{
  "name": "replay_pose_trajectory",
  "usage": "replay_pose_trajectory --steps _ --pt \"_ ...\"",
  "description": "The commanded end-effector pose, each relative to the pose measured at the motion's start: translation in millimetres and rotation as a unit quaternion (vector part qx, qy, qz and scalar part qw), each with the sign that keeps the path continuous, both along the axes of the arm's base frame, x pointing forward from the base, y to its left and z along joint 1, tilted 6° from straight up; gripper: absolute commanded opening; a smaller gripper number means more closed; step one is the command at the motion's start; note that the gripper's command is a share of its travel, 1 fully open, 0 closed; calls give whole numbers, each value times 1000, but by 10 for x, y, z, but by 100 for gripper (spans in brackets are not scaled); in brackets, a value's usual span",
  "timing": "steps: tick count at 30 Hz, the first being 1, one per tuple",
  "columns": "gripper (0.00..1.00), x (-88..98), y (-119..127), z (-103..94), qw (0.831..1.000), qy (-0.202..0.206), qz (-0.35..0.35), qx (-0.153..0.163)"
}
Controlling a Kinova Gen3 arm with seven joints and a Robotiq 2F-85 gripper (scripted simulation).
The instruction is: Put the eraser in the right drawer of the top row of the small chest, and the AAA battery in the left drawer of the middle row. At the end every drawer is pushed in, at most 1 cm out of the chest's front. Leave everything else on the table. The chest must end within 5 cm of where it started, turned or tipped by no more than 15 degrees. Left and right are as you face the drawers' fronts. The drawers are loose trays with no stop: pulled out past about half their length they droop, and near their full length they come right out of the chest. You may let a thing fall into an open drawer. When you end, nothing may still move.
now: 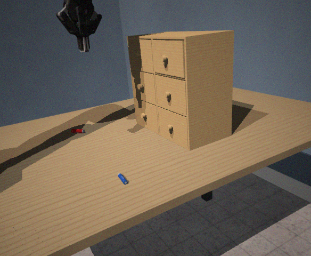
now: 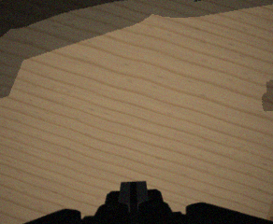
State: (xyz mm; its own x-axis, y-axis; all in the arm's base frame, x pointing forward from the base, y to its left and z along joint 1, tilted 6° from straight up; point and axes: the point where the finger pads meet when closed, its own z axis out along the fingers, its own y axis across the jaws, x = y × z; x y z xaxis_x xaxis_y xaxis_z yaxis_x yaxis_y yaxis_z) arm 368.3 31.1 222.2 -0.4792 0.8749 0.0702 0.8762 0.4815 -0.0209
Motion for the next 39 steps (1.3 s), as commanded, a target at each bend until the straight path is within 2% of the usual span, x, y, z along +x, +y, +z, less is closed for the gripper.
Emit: replay_pose_trajectory --steps 1,5,9,11,22,26,28,34,39 --pt "0 -17 73 -40 999 -2 54 6" --pt "0 -23 189 -80 988 -12 152 12" --pt "0 -29 301 -112 970 -22 242 18" --pt "0 -29 301 -112 970 -22 242 18" --pt "0 -49 563 -162 899 -48 435 30" --pt "0 -56 635 -170 873 -56 483 33" --pt "0 -56 635 -170 873 -56 483 33" --pt "0 -64 714 -177 842 -65 534 35" --pt "0 -68 755 -179 825 -70 560 36"
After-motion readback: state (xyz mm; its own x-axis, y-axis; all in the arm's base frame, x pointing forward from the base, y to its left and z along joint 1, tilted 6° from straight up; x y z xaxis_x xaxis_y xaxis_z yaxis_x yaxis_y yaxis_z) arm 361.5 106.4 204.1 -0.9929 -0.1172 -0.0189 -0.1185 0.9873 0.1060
